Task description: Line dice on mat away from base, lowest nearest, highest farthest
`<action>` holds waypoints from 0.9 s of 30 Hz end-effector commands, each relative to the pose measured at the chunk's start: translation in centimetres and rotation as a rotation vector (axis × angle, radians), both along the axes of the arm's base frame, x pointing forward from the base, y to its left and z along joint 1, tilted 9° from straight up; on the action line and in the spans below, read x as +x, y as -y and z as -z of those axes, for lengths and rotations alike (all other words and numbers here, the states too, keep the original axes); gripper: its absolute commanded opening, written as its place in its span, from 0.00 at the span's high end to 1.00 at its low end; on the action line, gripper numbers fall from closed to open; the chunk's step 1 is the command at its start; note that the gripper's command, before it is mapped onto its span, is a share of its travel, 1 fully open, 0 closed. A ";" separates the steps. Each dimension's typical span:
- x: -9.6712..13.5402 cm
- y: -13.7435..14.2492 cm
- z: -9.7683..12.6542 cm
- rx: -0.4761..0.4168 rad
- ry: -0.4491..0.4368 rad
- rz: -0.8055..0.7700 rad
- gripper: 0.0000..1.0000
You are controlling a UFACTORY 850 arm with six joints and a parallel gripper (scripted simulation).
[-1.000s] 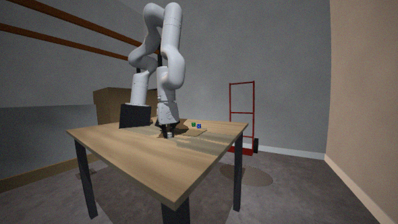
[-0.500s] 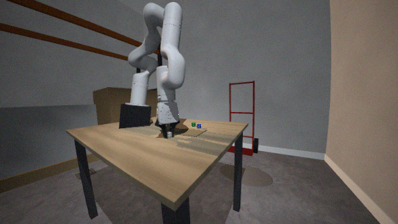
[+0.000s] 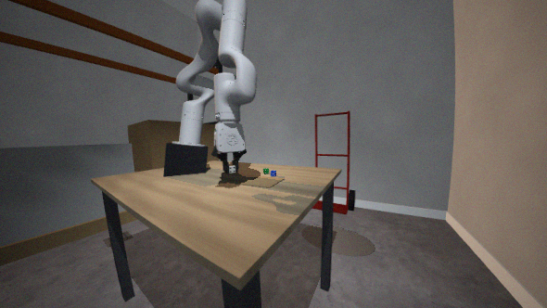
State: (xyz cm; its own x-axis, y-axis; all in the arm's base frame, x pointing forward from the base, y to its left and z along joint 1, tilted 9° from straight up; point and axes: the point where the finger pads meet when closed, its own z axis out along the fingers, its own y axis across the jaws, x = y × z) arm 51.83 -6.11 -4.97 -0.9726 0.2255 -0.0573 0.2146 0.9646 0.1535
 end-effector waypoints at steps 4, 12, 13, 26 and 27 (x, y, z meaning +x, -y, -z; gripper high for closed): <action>-0.2 0.4 -2.6 0.002 -0.020 -0.001 0.79; -0.3 0.5 -3.9 0.002 -0.020 -0.001 0.79; -0.3 0.5 -3.9 0.002 -0.020 -0.001 0.79; -1.5 -7.6 -5.3 -0.015 0.010 -0.212 0.79; -1.5 -7.6 -5.3 -0.015 0.010 -0.212 0.79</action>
